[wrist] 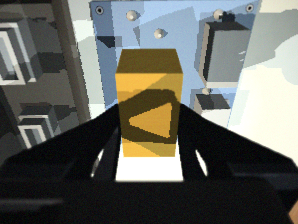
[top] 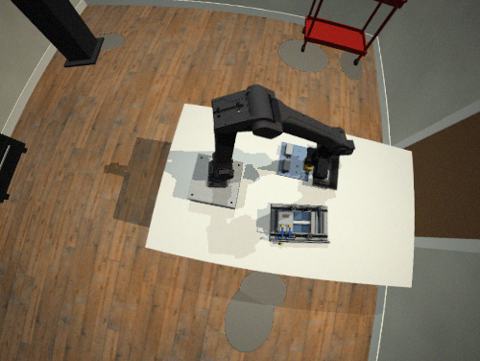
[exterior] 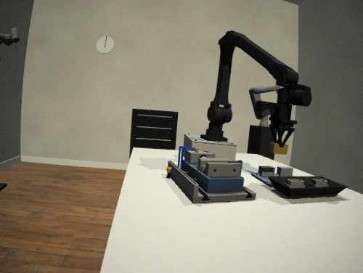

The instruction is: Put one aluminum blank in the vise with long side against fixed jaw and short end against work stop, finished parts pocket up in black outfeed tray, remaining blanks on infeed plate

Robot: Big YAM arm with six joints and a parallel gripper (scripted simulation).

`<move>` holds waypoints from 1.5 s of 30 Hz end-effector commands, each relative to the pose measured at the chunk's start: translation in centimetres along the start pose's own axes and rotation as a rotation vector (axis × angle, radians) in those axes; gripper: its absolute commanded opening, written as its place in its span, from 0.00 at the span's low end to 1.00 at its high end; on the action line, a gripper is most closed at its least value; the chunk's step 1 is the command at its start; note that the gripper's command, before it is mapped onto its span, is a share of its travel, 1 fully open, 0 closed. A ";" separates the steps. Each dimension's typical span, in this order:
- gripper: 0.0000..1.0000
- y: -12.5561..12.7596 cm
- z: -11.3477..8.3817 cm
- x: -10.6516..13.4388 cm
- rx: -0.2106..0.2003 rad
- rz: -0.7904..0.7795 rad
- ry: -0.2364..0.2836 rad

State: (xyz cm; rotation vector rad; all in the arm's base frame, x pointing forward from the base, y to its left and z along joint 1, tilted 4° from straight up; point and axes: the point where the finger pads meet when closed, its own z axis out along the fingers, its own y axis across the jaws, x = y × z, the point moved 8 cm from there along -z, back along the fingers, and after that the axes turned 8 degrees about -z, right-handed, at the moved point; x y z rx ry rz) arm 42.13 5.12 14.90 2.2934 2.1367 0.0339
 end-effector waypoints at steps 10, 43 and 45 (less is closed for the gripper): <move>0.00 2.6 -5.5 1.4 -0.104 0.000 0.021; 0.00 2.7 -5.7 1.2 -0.103 0.004 0.020; 0.00 2.7 -5.7 1.2 -0.103 0.004 0.020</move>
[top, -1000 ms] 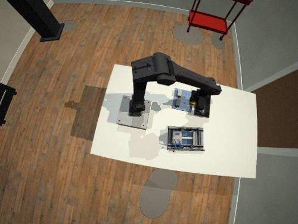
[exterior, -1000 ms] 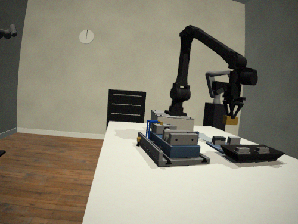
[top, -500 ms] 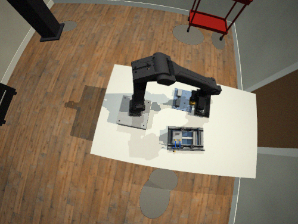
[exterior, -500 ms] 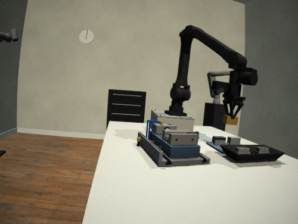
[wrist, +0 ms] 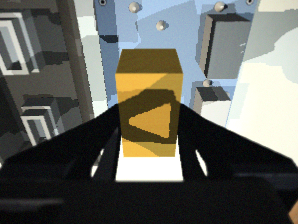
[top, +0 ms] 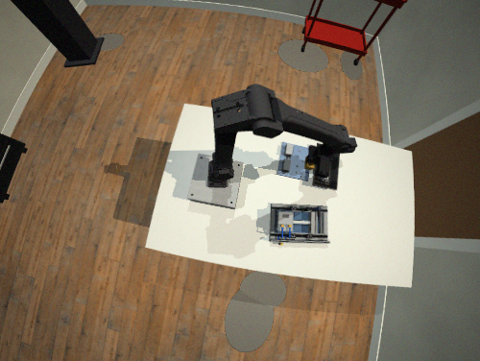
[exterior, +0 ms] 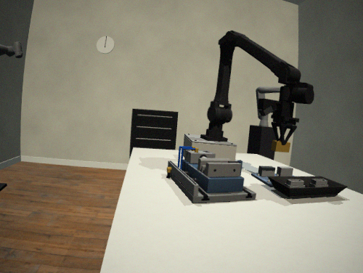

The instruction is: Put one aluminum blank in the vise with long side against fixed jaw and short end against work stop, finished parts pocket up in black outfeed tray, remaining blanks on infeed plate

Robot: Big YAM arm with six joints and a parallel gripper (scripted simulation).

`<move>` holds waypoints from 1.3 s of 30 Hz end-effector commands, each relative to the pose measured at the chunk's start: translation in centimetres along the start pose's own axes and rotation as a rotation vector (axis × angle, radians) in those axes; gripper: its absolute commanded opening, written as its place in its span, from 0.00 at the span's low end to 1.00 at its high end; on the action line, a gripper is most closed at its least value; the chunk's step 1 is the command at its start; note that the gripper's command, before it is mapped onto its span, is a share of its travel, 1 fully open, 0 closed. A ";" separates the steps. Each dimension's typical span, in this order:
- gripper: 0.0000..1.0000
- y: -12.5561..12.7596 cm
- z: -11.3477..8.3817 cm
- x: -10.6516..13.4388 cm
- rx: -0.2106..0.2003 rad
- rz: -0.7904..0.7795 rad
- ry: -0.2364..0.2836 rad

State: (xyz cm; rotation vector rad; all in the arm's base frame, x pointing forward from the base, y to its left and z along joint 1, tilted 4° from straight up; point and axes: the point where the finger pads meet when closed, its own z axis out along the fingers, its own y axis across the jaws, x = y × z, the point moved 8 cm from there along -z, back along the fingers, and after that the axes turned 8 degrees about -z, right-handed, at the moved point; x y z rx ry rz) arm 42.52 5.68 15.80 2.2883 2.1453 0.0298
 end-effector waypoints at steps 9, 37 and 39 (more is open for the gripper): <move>0.00 2.3 -4.8 0.6 -0.107 0.011 0.021; 0.00 3.0 -5.7 1.1 -0.107 0.002 0.021; 0.00 3.0 -5.8 1.1 -0.107 0.002 0.021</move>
